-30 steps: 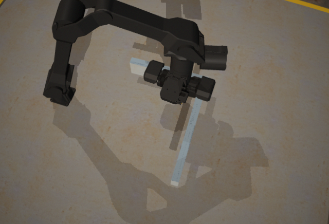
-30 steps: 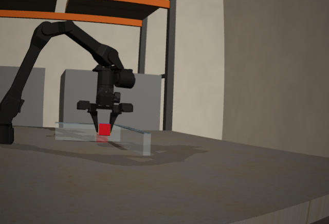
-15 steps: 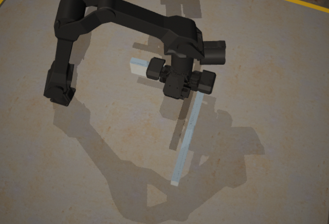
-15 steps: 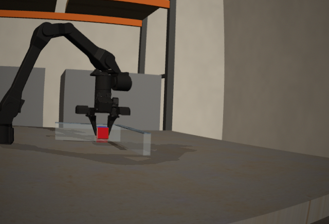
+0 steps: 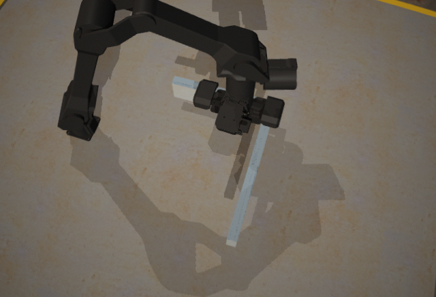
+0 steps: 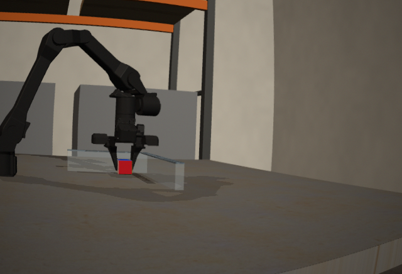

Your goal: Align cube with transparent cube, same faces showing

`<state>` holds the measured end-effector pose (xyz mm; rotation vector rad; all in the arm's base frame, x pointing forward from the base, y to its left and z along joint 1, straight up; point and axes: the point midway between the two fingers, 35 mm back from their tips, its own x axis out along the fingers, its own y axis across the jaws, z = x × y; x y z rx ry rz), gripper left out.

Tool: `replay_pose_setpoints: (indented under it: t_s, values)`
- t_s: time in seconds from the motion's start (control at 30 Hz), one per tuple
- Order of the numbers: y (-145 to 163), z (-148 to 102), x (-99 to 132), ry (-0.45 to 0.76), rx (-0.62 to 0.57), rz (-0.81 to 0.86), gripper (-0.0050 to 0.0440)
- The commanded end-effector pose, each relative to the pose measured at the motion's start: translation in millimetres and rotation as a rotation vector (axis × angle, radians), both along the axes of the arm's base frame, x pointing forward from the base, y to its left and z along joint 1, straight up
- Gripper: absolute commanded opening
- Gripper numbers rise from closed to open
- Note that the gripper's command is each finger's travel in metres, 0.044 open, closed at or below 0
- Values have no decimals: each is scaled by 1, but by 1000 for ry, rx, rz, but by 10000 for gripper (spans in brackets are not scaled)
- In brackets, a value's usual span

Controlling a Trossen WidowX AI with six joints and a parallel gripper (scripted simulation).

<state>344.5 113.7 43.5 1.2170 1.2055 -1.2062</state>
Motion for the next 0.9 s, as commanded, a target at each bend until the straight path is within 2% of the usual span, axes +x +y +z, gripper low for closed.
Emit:
replay_pose_setpoints:
  t_s: [0.0, 0.03, 0.1, 0.3, 0.87]
  values:
    - [1, 9, 4, -27, 7, -1, 120]
    - [1, 9, 4, -27, 7, -1, 144]
    - [1, 9, 4, -27, 7, -1, 144]
    - [1, 9, 4, -27, 7, -1, 280]
    - [1, 11, 4, -27, 7, -1, 280]
